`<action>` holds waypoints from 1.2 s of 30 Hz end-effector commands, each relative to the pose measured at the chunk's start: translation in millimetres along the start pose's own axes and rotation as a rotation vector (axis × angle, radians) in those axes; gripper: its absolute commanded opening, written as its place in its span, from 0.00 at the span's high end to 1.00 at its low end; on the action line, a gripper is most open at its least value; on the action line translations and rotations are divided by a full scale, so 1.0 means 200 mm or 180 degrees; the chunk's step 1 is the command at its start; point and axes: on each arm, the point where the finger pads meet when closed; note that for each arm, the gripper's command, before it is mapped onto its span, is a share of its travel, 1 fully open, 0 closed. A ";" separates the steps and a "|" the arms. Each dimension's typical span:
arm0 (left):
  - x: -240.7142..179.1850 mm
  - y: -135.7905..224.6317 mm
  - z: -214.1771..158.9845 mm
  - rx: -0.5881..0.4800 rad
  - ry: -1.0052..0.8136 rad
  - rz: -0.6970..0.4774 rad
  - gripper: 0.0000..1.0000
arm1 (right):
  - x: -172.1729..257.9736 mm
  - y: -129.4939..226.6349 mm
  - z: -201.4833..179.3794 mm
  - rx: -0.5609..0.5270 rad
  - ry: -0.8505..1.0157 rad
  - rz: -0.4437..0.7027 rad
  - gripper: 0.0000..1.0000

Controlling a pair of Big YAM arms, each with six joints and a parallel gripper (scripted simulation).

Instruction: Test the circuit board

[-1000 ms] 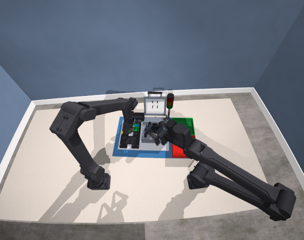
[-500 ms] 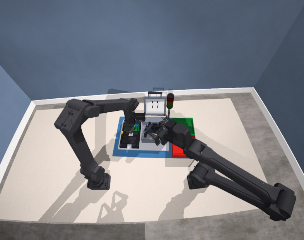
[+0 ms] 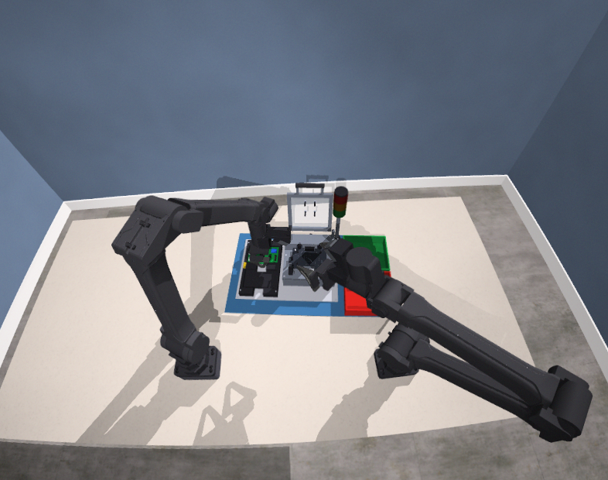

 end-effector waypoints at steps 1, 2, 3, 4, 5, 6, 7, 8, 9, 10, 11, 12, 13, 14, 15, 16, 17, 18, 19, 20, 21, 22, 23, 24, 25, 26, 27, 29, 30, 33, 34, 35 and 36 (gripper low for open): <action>0.08 0.06 0.03 -0.0059 -0.0046 0.0136 0.02 | 0.01 0.01 0.05 -0.0065 -0.0037 0.0012 0.00; 0.08 0.06 0.03 -0.0059 -0.0046 0.0136 0.02 | 0.01 0.01 0.05 -0.0065 -0.0037 0.0012 0.00; 0.08 0.06 0.03 -0.0059 -0.0046 0.0136 0.09 | 0.01 0.01 0.05 -0.0065 -0.0037 0.0012 0.00; 0.08 0.06 0.03 -0.0059 -0.0046 0.0136 0.09 | 0.01 0.01 0.05 -0.0065 -0.0037 0.0012 0.00; 0.09 0.10 0.04 -0.0082 -0.0081 0.0198 0.09 | 0.01 0.01 0.05 -0.0065 -0.0037 0.0012 0.00; 0.09 0.10 0.04 -0.0082 -0.0081 0.0198 0.13 | 0.01 0.01 0.05 -0.0065 -0.0037 0.0012 0.00; 0.09 0.10 0.04 -0.0082 -0.0081 0.0198 0.13 | 0.01 0.01 0.05 -0.0065 -0.0037 0.0012 0.00; 0.09 0.10 0.03 -0.0082 -0.0081 0.0198 0.13 | 0.01 0.01 0.05 -0.0065 -0.0037 0.0012 0.00; 0.09 0.10 0.03 -0.0082 -0.0081 0.0198 0.17 | 0.01 0.01 0.05 -0.0065 -0.0037 0.0012 0.00; 0.09 0.10 0.03 -0.0082 -0.0081 0.0198 0.17 | 0.01 0.01 0.05 -0.0065 -0.0037 0.0012 0.00; 0.09 0.10 0.03 -0.0082 -0.0081 0.0198 0.17 | 0.01 0.01 0.05 -0.0065 -0.0037 0.0012 0.00; 0.08 0.10 0.03 -0.0081 -0.0081 0.0196 0.17 | 0.01 0.01 0.05 -0.0065 -0.0037 0.0012 0.00; 0.08 0.10 0.03 -0.0082 -0.0082 0.0197 0.17 | 0.01 0.01 0.05 -0.0065 -0.0037 0.0012 0.00; 0.08 0.10 0.03 -0.0082 -0.0082 0.0197 0.21 | 0.01 0.01 0.05 -0.0065 -0.0037 0.0012 0.00; 0.08 0.10 0.03 -0.0082 -0.0082 0.0197 0.21 | 0.01 0.01 0.05 -0.0065 -0.0037 0.0012 0.00; 0.07 0.09 0.03 -0.0082 -0.0082 0.0197 0.21 | 0.01 0.01 0.05 -0.0065 -0.0037 0.0012 0.00; 0.07 0.09 0.03 -0.0082 -0.0082 0.0197 0.23 | 0.01 0.01 0.05 -0.0065 -0.0037 0.0012 0.00; 0.07 0.09 0.03 -0.0082 -0.0082 0.0197 0.24 | 0.01 0.01 0.05 -0.0065 -0.0037 0.0012 0.00; 0.07 0.09 0.03 -0.0082 -0.0082 0.0197 0.26 | 0.01 0.01 0.05 -0.0065 -0.0037 0.0012 0.00; 0.07 0.09 0.03 -0.0082 -0.0082 0.0197 0.27 | 0.01 0.01 0.05 -0.0065 -0.0037 0.0012 0.00; 0.07 0.09 0.03 -0.0082 -0.0082 0.0197 0.28 | 0.01 0.01 0.05 -0.0065 -0.0037 0.0012 0.00; 0.06 0.09 0.02 -0.0082 -0.0082 0.0197 0.30 | 0.01 0.01 0.05 -0.0065 -0.0037 0.0012 0.00; 0.06 0.09 0.02 -0.0082 -0.0082 0.0197 0.41 | 0.01 0.01 0.05 -0.0065 -0.0037 0.0012 0.00; 0.06 0.09 0.02 -0.0082 -0.0082 0.0197 0.53 | 0.01 0.01 0.05 -0.0065 -0.0037 0.0012 0.00; 0.01 0.07 0.00 -0.0060 -0.0082 0.0143 0.64 | 0.01 0.01 0.05 -0.0065 -0.0037 0.0012 0.00; 0.05 0.09 0.02 -0.0077 -0.0082 0.0184 0.75 | 0.01 0.01 0.05 -0.0065 -0.0037 0.0012 0.00; 0.05 0.09 0.02 -0.0077 -0.0082 0.0184 0.75 | 0.01 0.01 0.05 -0.0065 -0.0037 0.0012 0.00; 0.06 0.09 0.02 -0.0082 -0.0082 0.0197 0.64 | 0.01 0.01 0.05 -0.0065 -0.0037 0.0012 0.00; 0.04 0.10 0.02 -0.0070 -0.0082 0.0167 0.53 | 0.01 0.01 0.05 -0.0065 -0.0037 0.0012 0.00; 0.07 0.19 0.03 -0.0082 -0.0083 0.0196 0.31 | 0.01 0.01 0.05 -0.0065 -0.0037 0.0012 0.00; 0.07 0.23 0.03 -0.0082 -0.0083 0.0196 0.31 | 0.01 0.01 0.05 -0.0065 -0.0037 0.0012 0.00; 0.06 0.28 0.03 -0.0082 -0.0083 0.0196 0.31 | 0.01 0.01 0.05 -0.0065 -0.0037 0.0012 0.00; 0.06 0.33 0.02 -0.0082 -0.0083 0.0197 0.31 | 0.01 0.01 0.05 -0.0065 -0.0037 0.0012 0.00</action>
Point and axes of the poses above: on each arm, the point where the finger pads meet when closed, its own y axis back along the fingers, its own x axis across the jaws, z = x × y, and after that the axes turned 1 degree about y, right-handed
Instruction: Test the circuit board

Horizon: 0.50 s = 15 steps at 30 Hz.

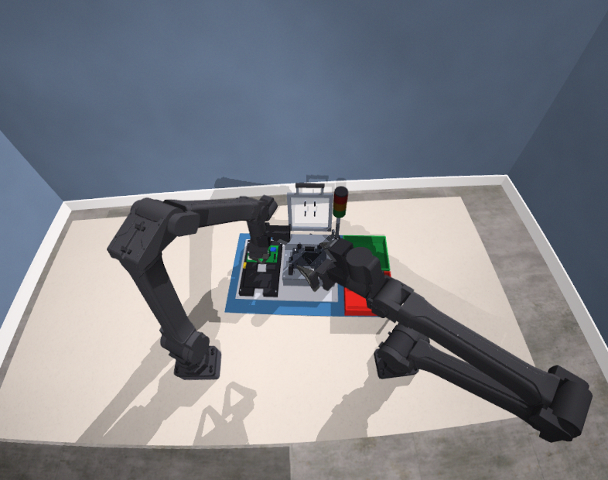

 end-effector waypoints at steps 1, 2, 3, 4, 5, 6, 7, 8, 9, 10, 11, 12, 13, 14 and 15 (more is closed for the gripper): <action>0.07 0.33 0.03 -0.0072 -0.0051 0.0184 0.31 | 0.01 0.01 0.05 -0.0065 -0.0037 0.0012 0.00; 0.06 0.38 0.02 -0.0073 -0.0051 0.0184 0.31 | 0.01 0.01 0.05 -0.0065 -0.0037 0.0012 0.00; 0.06 0.43 0.02 -0.0073 -0.0051 0.0185 0.31 | 0.01 0.01 0.05 -0.0065 -0.0037 0.0012 0.00; 0.06 0.47 0.02 -0.0073 -0.0051 0.0185 0.31 | 0.01 0.01 0.05 -0.0065 -0.0037 0.0012 0.00; 0.05 0.51 0.02 -0.0073 -0.0052 0.0185 0.31 | 0.01 0.01 0.05 -0.0065 -0.0037 0.0012 0.00; 0.05 0.54 0.02 -0.0073 -0.0052 0.0185 0.31 | 0.01 0.01 0.05 -0.0065 -0.0037 0.0012 0.00; 0.05 0.56 0.02 -0.0073 -0.0052 0.0185 0.31 | 0.01 0.01 0.05 -0.0065 -0.0037 0.0012 0.00; 0.05 0.56 0.02 -0.0073 -0.0052 0.0185 0.31 | 0.01 0.01 0.05 -0.0065 -0.0037 0.0012 0.00; 0.05 0.56 0.02 -0.0073 -0.0052 0.0185 0.31 | 0.01 0.01 0.05 -0.0065 -0.0037 0.0012 0.00; 0.01 0.49 0.04 -0.0040 -0.0057 0.0101 0.31 | 0.01 0.01 0.05 -0.0065 -0.0037 0.0012 0.00; 0.00 0.49 0.05 -0.0045 -0.0067 0.0104 0.31 | 0.00 0.02 0.15 -0.0150 -0.0032 0.0010 0.00; -0.02 0.49 0.08 -0.0063 -0.0056 0.0105 0.31 | 0.00 0.03 0.15 -0.0111 -0.0017 0.0010 0.00; 0.00 0.53 0.12 -0.0088 -0.0010 0.0136 0.31 | 0.00 0.04 0.16 -0.0096 -0.0004 0.0011 0.00; -0.01 0.50 0.15 -0.0067 0.0051 0.0073 0.31 | 0.00 0.05 0.17 -0.0060 0.0052 0.0013 0.00; -0.02 0.50 0.19 -0.0066 0.0089 0.0065 0.31 | 0.00 0.07 0.19 -0.0019 0.0058 0.0012 0.00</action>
Point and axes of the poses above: on each arm, the point where the finger pads meet when closed, its own y axis back along the fingers, its own x axis across the jaws, z = x × y, and after that the axes turned 1 degree about y, right-handed
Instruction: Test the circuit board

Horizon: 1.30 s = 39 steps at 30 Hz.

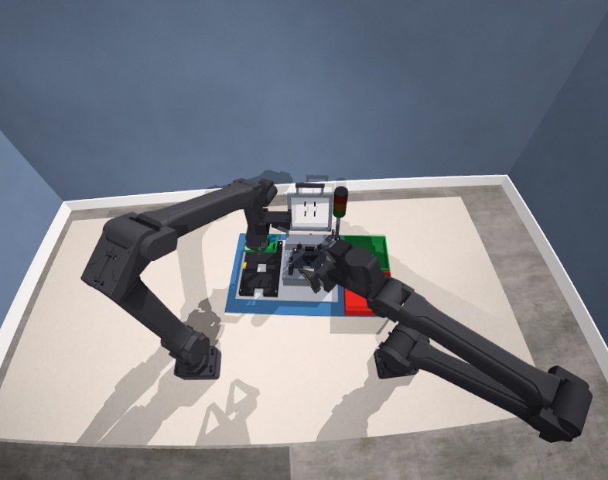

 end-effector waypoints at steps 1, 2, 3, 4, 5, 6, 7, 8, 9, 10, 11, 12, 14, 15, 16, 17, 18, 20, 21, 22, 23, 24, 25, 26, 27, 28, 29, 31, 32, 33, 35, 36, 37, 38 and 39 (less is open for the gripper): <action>0.05 0.07 0.20 -0.0036 0.0118 0.0051 0.31 | -0.02 0.10 0.26 -0.0106 -0.0001 -0.0030 0.00; 0.04 0.07 0.26 -0.0032 0.0135 0.0043 0.31 | -0.04 0.13 0.28 -0.0049 -0.0022 -0.0061 0.00; 0.03 0.08 0.32 -0.0028 0.0147 0.0035 0.31 | -0.06 0.18 0.31 0.0014 -0.0066 -0.0098 0.00; 0.02 0.08 0.38 -0.0023 0.0152 0.0026 0.31 | -0.09 0.23 0.33 0.0078 -0.0104 -0.0137 0.00; 0.00 0.09 0.44 -0.0019 0.0152 0.0019 0.31 | -0.11 0.29 0.35 0.0138 -0.0128 -0.0180 0.00; -0.01 0.10 0.50 -0.0015 0.0149 0.0013 0.31 | -0.13 0.34 0.37 0.0192 -0.0151 -0.0232 0.00; -0.02 0.10 0.54 -0.0010 0.0144 0.0009 0.31 | -0.14 0.40 0.38 0.0241 -0.0172 -0.0271 0.00; -0.04 0.10 0.59 -0.0007 0.0138 0.0005 0.31 | -0.16 0.45 0.39 0.0285 -0.0192 -0.0307 0.00; -0.05 0.11 0.64 -0.0001 0.0129 0.0001 0.31 | -0.17 0.52 0.40 0.0341 -0.0218 -0.0353 0.00; -0.05 0.11 0.64 -0.0001 0.0129 0.0001 0.31 | -0.17 0.52 0.40 0.0341 -0.0218 -0.0353 0.00; -0.05 0.11 0.64 -0.0001 0.0129 0.0001 0.31 | -0.17 0.52 0.40 0.0341 -0.0218 -0.0353 0.00; -0.07 0.11 0.69 0.0003 0.0119 -0.0002 0.31 | -0.19 0.58 0.41 0.0390 -0.0207 -0.0391 0.00; -0.09 0.12 0.76 0.0009 0.0100 -0.0005 0.31 | -0.20 0.67 0.42 0.0458 -0.0240 -0.0449 0.00; -0.10 0.12 0.78 0.0011 0.0090 -0.0007 0.31 | -0.20 0.70 0.42 0.0483 -0.0254 -0.0471 0.00; -0.11 0.13 0.80 0.0013 0.0080 -0.0007 0.31 | -0.21 0.74 0.42 0.0505 -0.0265 -0.0491 0.00; -0.12 0.13 0.83 0.0016 0.0063 -0.0008 0.31 | -0.21 0.78 0.42 0.0532 -0.0287 -0.0517 0.00; -0.12 0.13 0.84 0.0024 0.0048 -0.0002 0.31 | -0.21 0.81 0.42 0.0550 -0.0293 -0.0534 0.00; -0.13 0.13 0.85 0.0022 -0.0013 -0.0005 0.31 | -0.21 0.84 0.42 0.0568 -0.0302 -0.0554 0.00; -0.13 0.13 0.86 0.0021 -0.0026 -0.0005 0.31 | -0.21 0.86 0.43 0.0573 -0.0306 -0.0563 0.00; -0.10 0.13 0.85 -0.0003 0.0009 0.0020 0.31 | -0.21 0.86 0.43 0.0571 -0.0306 -0.0565 0.00; -0.14 0.09 0.81 0.0039 0.0010 -0.0025 0.31 | -0.21 0.86 0.43 0.0569 -0.0305 -0.0566 0.00; -0.13 0.07 0.82 0.0039 0.0010 -0.0025 0.31 | -0.21 0.85 0.42 0.0589 -0.0307 -0.0564 0.00; -0.13 0.06 0.82 0.0027 0.0010 -0.0013 0.31 | -0.22 0.84 0.41 0.0610 -0.0309 -0.0563 0.00; -0.13 0.05 0.82 0.0025 0.0010 -0.0014 0.31 | -0.22 0.84 0.42 0.0595 -0.0308 -0.0564 0.00; -0.13 0.05 0.82 0.0025 0.0010 -0.0014 0.31 | -0.22 0.84 0.42 0.0595 -0.0308 -0.0564 0.00; -0.13 0.05 0.82 0.0025 0.0010 -0.0014 0.31 | -0.22 0.84 0.42 0.0595 -0.0308 -0.0564 0.00; -0.13 0.04 0.82 0.0024 0.0010 -0.0013 0.31 | -0.22 0.84 0.43 0.0564 -0.0305 -0.0566 0.00; -0.13 0.01 0.82 0.0025 0.0010 -0.0014 0.31 | -0.22 0.84 0.43 0.0564 -0.0305 -0.0566 0.00; -0.13 0.00 0.82 0.0025 0.0010 -0.0014 0.31 | -0.22 0.84 0.43 0.0564 -0.0305 -0.0566 0.00; -0.13 -0.01 0.82 0.0026 0.0010 -0.0015 0.31 | -0.22 0.84 0.43 0.0564 -0.0305 -0.0566 0.00; -0.13 0.00 0.82 0.0014 0.0009 -0.0002 0.31 | -0.22 0.84 0.43 0.0564 -0.0305 -0.0566 0.00; -0.13 0.03 0.82 -0.0014 0.0009 0.0028 0.31 | -0.21 0.81 0.37 0.0649 -0.0297 -0.0528 0.00; -0.13 0.03 0.82 -0.0014 0.0009 0.0028 0.31 | -0.21 0.81 0.37 0.0649 -0.0297 -0.0528 0.00; -0.13 0.03 0.82 -0.0014 0.0009 0.0028 0.31 | -0.21 0.81 0.37 0.0649 -0.0297 -0.0528 0.00; -0.13 0.03 0.82 -0.0014 0.0009 0.0028 0.31 | -0.21 0.81 0.37 0.0649 -0.0297 -0.0528 0.00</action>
Point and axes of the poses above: on each arm, the point where the finger pads meet when closed, its own y axis back along the fingers, its own x axis across the jaws, z = x × y, and after that the axes turned 1 degree about y, right-handed
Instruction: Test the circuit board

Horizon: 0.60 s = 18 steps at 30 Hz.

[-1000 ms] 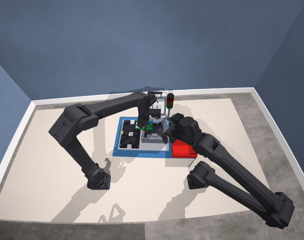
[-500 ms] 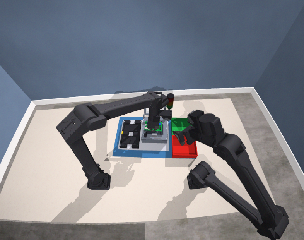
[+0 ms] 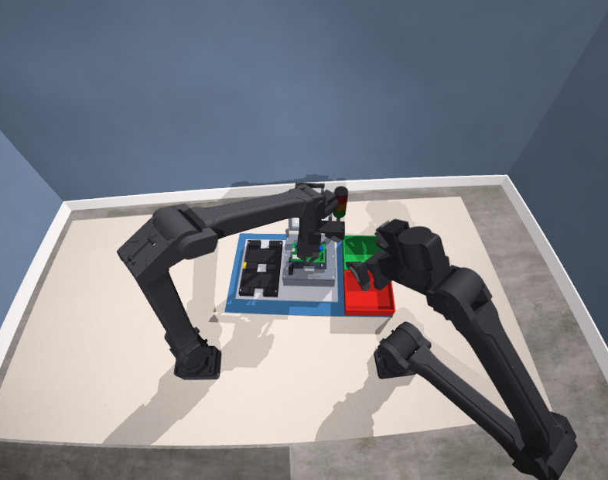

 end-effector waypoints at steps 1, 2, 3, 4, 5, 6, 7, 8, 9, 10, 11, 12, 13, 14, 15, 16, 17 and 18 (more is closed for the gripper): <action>0.10 0.08 0.03 -0.0085 0.0142 0.0096 0.31 | -0.01 0.05 0.06 -0.0086 -0.0021 -0.0022 0.00; 0.11 0.06 0.02 -0.0045 0.0108 0.0053 0.31 | -0.01 0.05 0.06 -0.0086 -0.0021 -0.0022 0.00; 0.12 0.07 0.03 -0.0045 0.0108 0.0053 0.31 | -0.01 0.05 0.06 -0.0086 -0.0021 -0.0022 0.00; 0.12 0.07 0.03 -0.0045 0.0108 0.0053 0.31 | -0.01 0.05 0.06 -0.0086 -0.0021 -0.0022 0.00; 0.12 0.07 0.03 -0.0045 0.0108 0.0053 0.31 | -0.01 0.05 0.06 -0.0086 -0.0021 -0.0022 0.00; 0.12 0.07 0.03 -0.0045 0.0108 0.0053 0.31 | -0.01 0.05 0.06 -0.0086 -0.0021 -0.0022 0.00; 0.10 0.09 0.05 -0.0063 0.0071 0.0075 0.31 | -0.01 0.05 0.06 -0.0086 -0.0021 -0.0022 0.00; 0.10 0.11 0.05 -0.0077 0.0071 0.0089 0.31 | -0.01 0.05 0.06 -0.0086 -0.0021 -0.0022 0.00; 0.10 0.11 0.05 -0.0086 0.0071 0.0096 0.31 | -0.01 0.05 0.06 -0.0086 -0.0021 -0.0022 0.00; 0.10 0.11 0.05 -0.0089 0.0071 0.0101 0.31 | -0.01 0.05 0.06 -0.0086 -0.0021 -0.0022 0.00; 0.10 0.11 0.05 -0.0089 0.0071 0.0101 0.31 | -0.01 0.05 0.06 -0.0086 -0.0021 -0.0022 0.00; 0.10 0.11 0.05 -0.0089 0.0071 0.0101 0.31 | -0.01 0.05 0.06 -0.0086 -0.0021 -0.0022 0.00; 0.10 0.11 0.05 -0.0089 0.0071 0.0101 0.31 | -0.01 0.05 0.06 -0.0086 -0.0021 -0.0022 0.00; 0.12 0.09 0.07 -0.0117 0.0112 0.0129 0.31 | -0.01 0.05 0.06 -0.0086 -0.0021 -0.0022 0.00; 0.07 0.01 0.06 -0.0056 0.0088 0.0064 0.31 | -0.01 0.05 0.06 -0.0086 -0.0021 -0.0022 0.00; 0.08 0.00 0.07 -0.0075 0.0099 0.0084 0.31 | -0.01 0.05 0.06 -0.0086 -0.0021 -0.0022 0.00; 0.08 -0.02 0.08 -0.0093 0.0106 0.0106 0.31 | -0.01 0.05 0.06 -0.0086 -0.0021 -0.0022 0.00; 0.09 -0.04 0.09 -0.0106 0.0107 0.0122 0.31 | -0.01 0.05 0.06 -0.0086 -0.0021 -0.0022 0.00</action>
Point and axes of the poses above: on each arm, the point where the finger pads meet when closed, its own y axis back along the fingers, its own x axis across the jaws, z = x × y, and after that the axes turned 1 degree about y, right-handed
